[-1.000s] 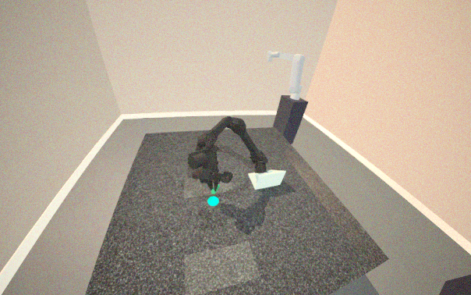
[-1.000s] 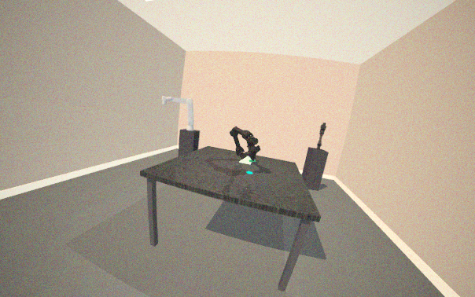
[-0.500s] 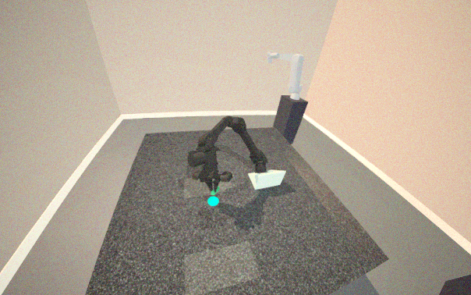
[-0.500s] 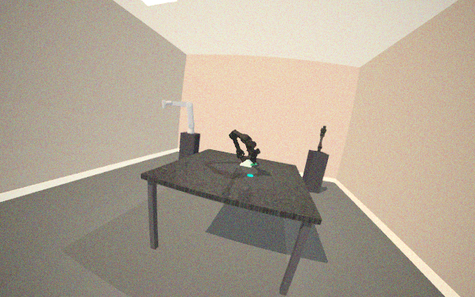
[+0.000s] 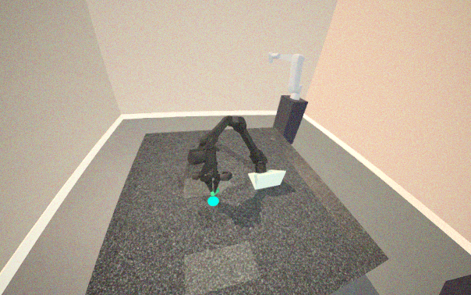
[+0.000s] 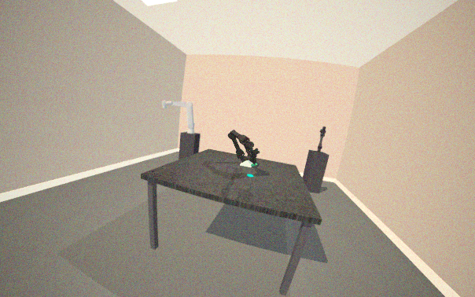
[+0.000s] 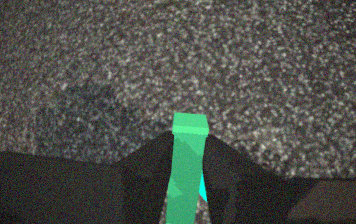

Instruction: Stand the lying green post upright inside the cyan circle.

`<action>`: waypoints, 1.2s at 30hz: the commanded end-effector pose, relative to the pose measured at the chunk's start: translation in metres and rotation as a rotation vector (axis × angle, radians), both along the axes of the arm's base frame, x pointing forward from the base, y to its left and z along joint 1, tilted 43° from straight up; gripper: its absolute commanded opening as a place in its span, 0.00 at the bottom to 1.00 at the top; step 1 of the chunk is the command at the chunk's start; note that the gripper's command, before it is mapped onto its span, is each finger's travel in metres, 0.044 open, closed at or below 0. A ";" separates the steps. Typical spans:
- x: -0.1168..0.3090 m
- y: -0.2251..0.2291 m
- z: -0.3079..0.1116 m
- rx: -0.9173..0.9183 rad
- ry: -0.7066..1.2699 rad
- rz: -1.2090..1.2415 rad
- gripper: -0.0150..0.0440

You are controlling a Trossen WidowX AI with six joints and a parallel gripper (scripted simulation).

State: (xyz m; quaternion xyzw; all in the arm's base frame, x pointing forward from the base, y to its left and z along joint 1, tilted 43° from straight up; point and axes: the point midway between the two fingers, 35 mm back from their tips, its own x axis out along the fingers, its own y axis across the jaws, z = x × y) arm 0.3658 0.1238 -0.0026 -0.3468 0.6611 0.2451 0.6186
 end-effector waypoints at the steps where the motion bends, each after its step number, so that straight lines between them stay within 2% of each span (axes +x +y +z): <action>1: -0.001 -0.001 -0.001 0.029 -0.005 0.005 0.29; 36: 0.001 -0.005 0.000 0.249 -0.125 0.068 0.29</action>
